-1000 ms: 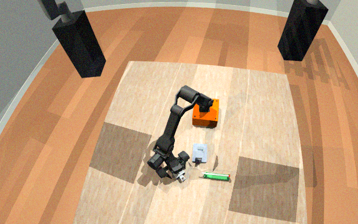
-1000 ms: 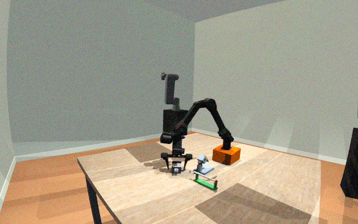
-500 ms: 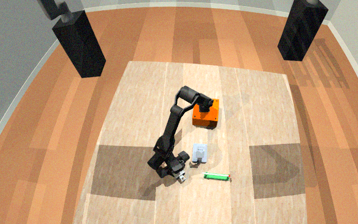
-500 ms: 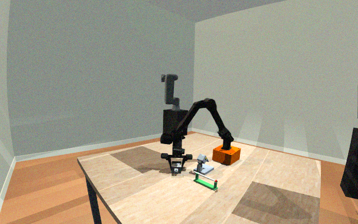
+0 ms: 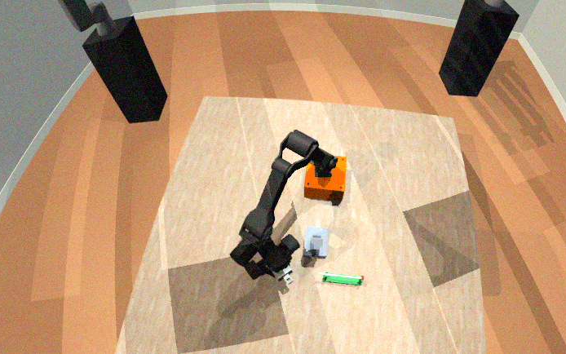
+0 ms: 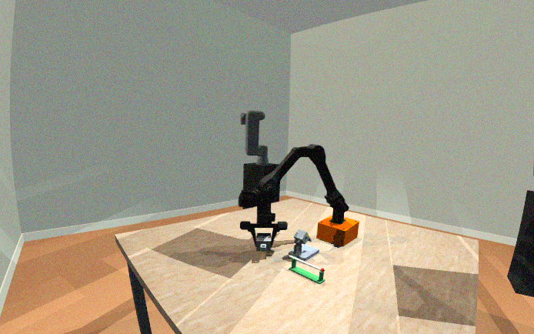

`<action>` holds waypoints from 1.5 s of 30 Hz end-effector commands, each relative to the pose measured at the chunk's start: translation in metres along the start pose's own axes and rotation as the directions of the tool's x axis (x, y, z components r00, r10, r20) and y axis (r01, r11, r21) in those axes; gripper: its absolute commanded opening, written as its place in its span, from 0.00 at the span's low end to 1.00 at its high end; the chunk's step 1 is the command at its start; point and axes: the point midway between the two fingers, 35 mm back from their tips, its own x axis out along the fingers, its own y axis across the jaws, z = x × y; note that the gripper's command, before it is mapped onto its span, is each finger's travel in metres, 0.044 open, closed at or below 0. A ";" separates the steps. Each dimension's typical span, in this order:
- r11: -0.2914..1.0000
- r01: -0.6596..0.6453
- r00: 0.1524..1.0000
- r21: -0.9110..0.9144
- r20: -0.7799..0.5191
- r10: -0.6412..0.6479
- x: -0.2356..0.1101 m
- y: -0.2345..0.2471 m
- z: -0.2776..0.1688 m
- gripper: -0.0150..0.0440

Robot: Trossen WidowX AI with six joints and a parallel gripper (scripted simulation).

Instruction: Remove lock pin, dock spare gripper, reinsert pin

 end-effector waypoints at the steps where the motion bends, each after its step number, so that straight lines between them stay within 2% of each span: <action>1: 1.000 0.023 1.000 -0.016 0.012 -0.023 -0.030 -0.005 0.020 0.25; 10: 1.000 0.023 1.000 -0.016 0.012 -0.023 -0.074 0.002 0.043 0.25; 26: 1.000 0.017 1.000 -0.003 -0.002 -0.017 -0.067 0.003 0.038 0.25; 45: 0.998 0.002 0.988 0.069 -0.153 0.009 -0.056 0.028 0.030 0.25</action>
